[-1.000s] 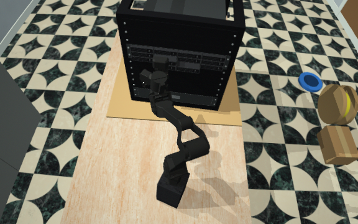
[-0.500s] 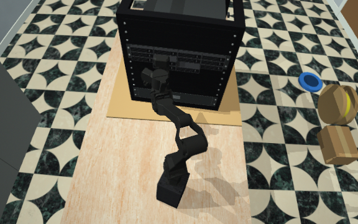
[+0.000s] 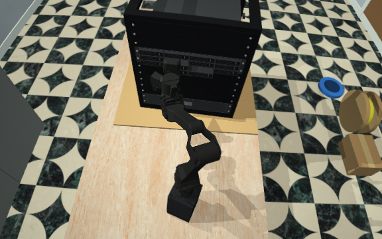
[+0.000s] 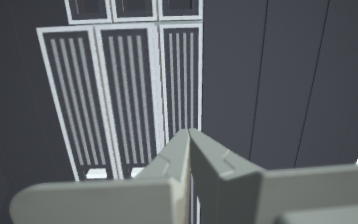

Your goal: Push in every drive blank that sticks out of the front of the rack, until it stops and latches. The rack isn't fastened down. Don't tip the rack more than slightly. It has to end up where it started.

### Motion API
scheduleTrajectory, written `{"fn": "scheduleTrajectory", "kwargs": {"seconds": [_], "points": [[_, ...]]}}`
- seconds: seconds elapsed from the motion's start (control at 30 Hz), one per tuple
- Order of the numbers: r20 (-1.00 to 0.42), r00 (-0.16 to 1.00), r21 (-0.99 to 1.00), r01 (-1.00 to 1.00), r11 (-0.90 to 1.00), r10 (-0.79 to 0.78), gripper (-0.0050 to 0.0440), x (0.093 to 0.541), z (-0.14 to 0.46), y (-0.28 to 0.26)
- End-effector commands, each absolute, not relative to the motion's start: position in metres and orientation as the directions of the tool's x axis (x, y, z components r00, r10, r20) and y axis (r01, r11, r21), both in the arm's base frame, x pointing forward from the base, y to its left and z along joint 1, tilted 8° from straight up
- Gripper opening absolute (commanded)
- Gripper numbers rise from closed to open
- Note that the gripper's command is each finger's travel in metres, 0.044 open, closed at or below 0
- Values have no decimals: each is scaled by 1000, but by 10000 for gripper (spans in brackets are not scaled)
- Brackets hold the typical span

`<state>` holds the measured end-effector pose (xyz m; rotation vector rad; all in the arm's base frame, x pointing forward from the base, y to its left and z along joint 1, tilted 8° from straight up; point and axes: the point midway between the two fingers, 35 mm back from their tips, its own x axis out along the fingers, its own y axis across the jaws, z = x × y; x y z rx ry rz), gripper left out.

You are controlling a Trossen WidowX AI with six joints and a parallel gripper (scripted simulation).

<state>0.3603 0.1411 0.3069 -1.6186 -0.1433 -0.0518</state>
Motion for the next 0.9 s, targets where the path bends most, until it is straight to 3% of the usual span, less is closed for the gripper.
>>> {"fn": "scheduleTrajectory", "kwargs": {"seconds": [0.0,0.87], "points": [[138,988,-990,140,-33,63,-50,363,315,144],[138,988,-990,140,-33,63,-50,373,316,146]]}}
